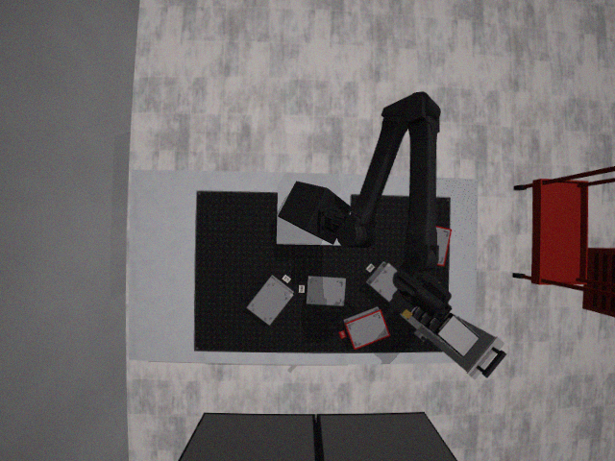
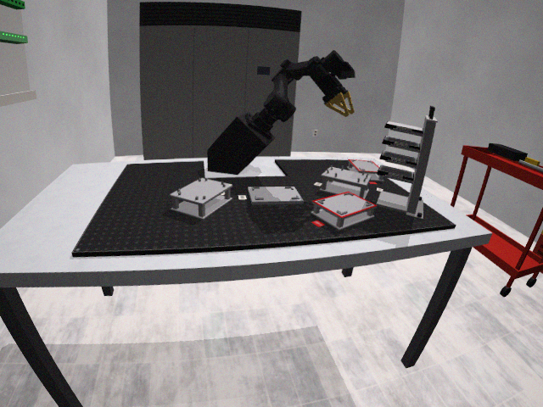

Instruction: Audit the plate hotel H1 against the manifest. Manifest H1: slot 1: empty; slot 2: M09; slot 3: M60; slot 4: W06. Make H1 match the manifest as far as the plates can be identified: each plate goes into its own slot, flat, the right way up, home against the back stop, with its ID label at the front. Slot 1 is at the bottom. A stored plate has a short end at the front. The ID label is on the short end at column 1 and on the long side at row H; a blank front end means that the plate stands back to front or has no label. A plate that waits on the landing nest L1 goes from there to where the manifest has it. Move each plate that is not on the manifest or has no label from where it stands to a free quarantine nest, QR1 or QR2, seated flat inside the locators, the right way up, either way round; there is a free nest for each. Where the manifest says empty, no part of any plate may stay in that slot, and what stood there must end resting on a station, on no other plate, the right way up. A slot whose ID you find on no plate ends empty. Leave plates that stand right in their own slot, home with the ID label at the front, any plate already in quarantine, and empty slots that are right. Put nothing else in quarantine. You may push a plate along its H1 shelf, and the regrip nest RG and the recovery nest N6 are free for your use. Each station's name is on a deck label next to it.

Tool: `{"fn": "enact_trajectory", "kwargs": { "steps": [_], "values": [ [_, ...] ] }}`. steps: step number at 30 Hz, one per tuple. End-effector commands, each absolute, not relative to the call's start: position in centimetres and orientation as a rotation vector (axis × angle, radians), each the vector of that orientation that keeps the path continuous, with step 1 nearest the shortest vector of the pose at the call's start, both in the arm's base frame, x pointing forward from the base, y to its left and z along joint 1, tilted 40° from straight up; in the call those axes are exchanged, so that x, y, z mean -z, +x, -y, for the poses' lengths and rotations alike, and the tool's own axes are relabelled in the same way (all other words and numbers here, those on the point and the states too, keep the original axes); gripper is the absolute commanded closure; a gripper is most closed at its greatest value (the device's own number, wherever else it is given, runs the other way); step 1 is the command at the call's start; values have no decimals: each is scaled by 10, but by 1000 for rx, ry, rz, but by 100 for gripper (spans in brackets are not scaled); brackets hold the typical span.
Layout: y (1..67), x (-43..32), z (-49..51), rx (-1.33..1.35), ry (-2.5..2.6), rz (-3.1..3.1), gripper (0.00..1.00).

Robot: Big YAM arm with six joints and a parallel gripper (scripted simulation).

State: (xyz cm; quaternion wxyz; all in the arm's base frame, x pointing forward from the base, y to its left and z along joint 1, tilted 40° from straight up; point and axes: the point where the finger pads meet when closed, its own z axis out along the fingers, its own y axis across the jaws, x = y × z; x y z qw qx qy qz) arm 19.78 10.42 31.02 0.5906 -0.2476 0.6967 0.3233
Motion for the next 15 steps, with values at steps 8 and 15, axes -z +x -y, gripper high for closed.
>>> {"fn": "enact_trajectory", "kwargs": {
  "steps": [8, 15],
  "values": [
    [187, -356, -84, -690, -589, -1603, 0],
    [184, -337, -86, -728, -591, -1617, 0]
  ]
}}
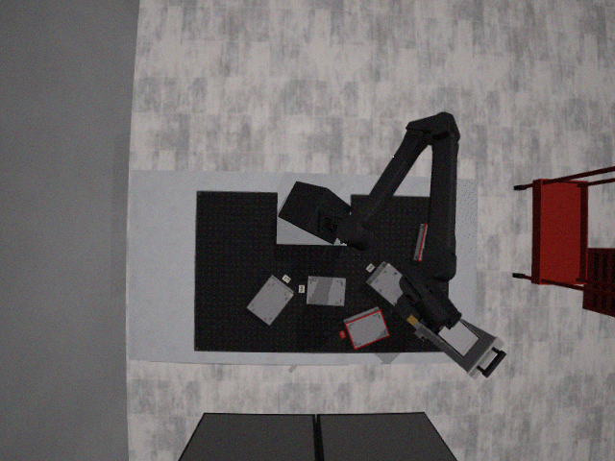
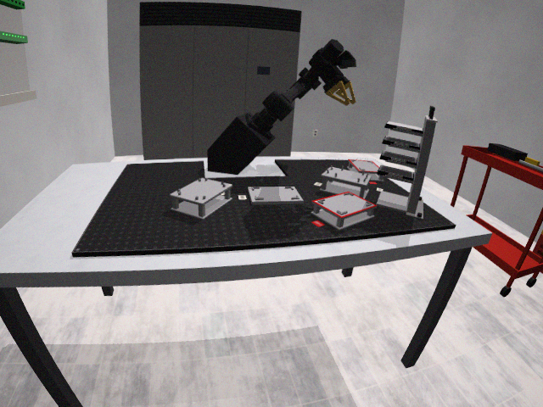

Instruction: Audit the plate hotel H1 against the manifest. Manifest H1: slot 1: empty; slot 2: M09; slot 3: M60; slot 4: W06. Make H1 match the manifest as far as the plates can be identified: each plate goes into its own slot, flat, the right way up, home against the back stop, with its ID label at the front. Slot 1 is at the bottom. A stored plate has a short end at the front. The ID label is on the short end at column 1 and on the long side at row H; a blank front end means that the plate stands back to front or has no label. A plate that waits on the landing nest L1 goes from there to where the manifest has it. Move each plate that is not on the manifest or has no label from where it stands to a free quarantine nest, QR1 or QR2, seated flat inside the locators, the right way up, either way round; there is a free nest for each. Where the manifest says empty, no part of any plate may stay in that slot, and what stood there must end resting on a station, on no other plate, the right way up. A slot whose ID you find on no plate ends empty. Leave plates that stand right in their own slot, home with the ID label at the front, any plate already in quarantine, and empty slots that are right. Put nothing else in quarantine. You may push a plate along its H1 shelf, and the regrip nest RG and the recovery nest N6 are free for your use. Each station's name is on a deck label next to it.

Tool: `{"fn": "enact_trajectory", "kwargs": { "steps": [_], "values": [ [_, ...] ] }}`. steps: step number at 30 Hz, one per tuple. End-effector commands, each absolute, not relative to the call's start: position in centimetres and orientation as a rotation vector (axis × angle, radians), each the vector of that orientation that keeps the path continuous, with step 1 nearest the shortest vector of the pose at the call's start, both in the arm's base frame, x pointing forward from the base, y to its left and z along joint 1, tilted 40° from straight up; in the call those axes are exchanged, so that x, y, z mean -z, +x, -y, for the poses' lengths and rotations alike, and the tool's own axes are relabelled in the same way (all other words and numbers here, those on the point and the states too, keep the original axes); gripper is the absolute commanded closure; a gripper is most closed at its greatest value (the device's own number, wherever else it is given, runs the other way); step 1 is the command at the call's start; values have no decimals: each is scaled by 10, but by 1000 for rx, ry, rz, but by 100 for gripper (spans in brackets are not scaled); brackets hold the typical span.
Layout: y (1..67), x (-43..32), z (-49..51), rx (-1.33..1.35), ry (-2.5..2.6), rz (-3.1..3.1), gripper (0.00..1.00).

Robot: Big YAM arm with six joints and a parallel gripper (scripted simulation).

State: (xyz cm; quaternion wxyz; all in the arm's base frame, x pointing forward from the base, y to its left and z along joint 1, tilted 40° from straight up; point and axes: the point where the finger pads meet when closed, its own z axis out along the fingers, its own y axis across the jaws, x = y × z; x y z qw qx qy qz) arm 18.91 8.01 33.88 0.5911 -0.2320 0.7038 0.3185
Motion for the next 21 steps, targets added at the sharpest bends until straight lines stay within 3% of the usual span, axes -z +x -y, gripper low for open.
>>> {"fn": "enact_trajectory", "kwargs": {
  "steps": [1, 21],
  "values": [
    [184, -337, -86, -728, -591, -1617, 0],
    [185, -349, -83, -705, -589, -1608, 0]
  ]
}}
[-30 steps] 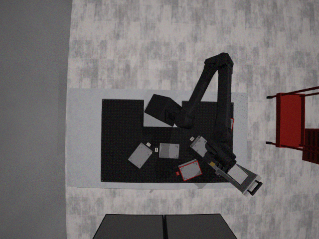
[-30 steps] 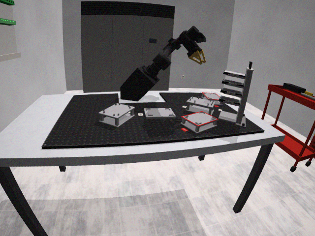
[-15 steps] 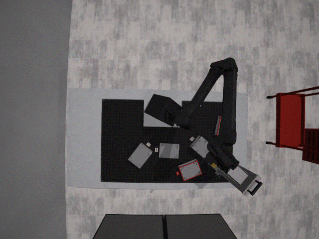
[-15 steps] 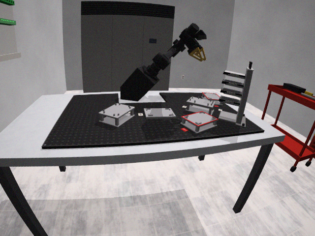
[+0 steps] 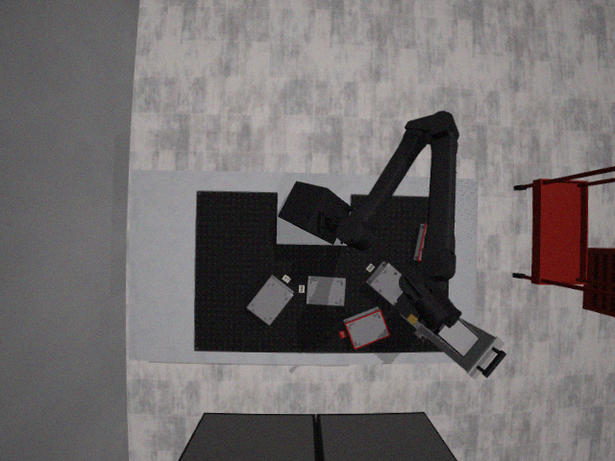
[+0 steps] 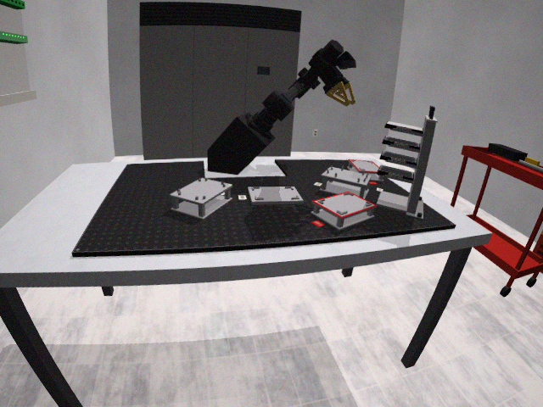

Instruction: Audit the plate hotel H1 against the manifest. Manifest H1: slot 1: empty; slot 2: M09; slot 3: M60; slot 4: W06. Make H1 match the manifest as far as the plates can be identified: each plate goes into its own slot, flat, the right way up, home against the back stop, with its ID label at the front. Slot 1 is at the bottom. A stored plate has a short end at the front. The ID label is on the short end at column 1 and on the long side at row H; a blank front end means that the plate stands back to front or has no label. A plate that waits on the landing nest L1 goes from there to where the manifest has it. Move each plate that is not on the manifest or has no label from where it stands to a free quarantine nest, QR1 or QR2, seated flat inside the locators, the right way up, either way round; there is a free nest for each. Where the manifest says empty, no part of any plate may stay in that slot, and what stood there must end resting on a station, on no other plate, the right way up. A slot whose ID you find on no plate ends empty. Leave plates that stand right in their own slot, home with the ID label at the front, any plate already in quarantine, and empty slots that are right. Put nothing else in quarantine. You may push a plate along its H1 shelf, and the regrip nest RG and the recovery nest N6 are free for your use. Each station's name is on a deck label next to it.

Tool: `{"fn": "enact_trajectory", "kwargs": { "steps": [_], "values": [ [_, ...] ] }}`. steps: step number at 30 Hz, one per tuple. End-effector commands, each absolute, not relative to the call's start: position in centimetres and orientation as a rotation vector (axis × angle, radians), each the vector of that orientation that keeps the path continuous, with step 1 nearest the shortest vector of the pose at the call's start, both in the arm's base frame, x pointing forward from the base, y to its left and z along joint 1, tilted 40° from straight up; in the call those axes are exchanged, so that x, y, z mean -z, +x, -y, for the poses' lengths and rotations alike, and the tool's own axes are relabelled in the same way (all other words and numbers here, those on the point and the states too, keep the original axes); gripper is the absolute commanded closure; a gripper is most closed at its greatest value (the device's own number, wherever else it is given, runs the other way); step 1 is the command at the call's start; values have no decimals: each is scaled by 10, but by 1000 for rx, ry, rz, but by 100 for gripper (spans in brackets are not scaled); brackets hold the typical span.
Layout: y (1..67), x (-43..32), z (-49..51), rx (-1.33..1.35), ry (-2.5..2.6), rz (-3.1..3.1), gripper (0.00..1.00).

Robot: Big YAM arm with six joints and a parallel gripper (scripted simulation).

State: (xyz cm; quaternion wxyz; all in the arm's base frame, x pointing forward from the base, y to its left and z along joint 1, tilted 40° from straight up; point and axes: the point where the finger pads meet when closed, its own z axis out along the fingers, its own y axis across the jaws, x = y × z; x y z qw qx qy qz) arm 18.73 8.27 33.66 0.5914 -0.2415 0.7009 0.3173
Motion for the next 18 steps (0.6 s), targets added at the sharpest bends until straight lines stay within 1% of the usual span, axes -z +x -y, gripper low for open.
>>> {"fn": "enact_trajectory", "kwargs": {
  "steps": [1, 3, 18],
  "values": [
    [185, -349, -83, -705, -589, -1608, 0],
    [186, -340, -86, -720, -589, -1611, 0],
    [205, -343, -100, -734, -575, -1619, 0]
  ]
}}
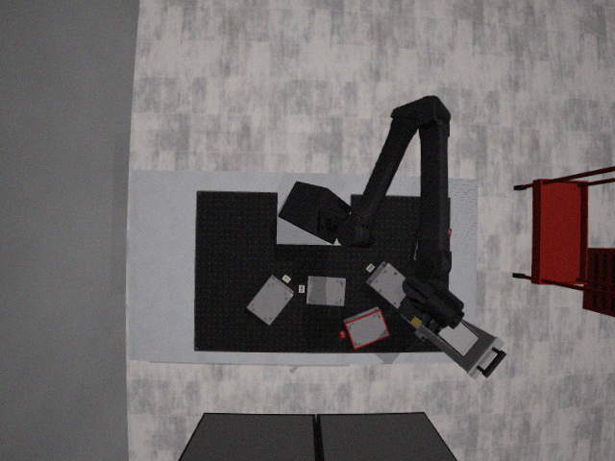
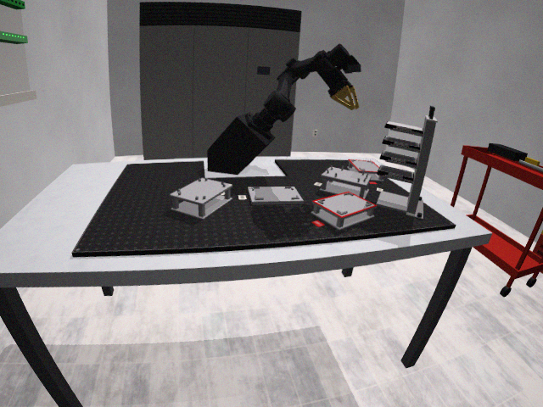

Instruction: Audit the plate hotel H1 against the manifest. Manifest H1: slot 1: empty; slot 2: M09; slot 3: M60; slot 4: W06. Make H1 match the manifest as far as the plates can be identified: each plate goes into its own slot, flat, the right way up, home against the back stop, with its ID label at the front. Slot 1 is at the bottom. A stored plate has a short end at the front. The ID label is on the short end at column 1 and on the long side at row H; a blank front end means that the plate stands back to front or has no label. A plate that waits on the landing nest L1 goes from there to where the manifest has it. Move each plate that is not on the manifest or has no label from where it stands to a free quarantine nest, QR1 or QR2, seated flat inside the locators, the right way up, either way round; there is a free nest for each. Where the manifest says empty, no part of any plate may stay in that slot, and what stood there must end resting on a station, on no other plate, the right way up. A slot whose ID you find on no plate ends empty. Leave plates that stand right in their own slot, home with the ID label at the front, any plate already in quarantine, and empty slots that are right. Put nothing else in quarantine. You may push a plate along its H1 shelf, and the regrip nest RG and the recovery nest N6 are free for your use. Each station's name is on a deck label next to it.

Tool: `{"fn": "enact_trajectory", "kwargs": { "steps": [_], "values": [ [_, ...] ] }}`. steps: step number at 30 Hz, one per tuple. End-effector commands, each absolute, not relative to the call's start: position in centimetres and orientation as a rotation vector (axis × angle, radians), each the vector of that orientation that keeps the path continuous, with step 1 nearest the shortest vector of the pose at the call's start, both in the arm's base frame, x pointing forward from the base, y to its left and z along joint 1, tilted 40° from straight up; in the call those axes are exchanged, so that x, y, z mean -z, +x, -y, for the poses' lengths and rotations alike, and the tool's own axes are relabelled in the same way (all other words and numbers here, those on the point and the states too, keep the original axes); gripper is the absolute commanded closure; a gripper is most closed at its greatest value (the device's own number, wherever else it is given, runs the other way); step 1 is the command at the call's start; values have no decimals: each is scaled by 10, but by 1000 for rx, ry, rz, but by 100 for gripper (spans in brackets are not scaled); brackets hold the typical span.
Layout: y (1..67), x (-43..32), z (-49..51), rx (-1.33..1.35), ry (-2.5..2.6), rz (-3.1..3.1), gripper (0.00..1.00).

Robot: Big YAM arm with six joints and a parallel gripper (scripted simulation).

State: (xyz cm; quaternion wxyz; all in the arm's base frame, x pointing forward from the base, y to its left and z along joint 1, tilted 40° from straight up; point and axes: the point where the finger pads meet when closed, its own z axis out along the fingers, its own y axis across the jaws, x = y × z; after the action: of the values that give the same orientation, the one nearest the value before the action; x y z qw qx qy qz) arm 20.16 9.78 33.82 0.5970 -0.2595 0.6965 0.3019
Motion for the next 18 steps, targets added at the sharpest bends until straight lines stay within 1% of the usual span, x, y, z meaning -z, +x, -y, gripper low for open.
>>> {"fn": "enact_trajectory", "kwargs": {
  "steps": [1, 18],
  "values": [
    [206, -343, -101, -734, -575, -1618, 0],
    [223, -348, -119, -735, -573, -1613, 0]
  ]
}}
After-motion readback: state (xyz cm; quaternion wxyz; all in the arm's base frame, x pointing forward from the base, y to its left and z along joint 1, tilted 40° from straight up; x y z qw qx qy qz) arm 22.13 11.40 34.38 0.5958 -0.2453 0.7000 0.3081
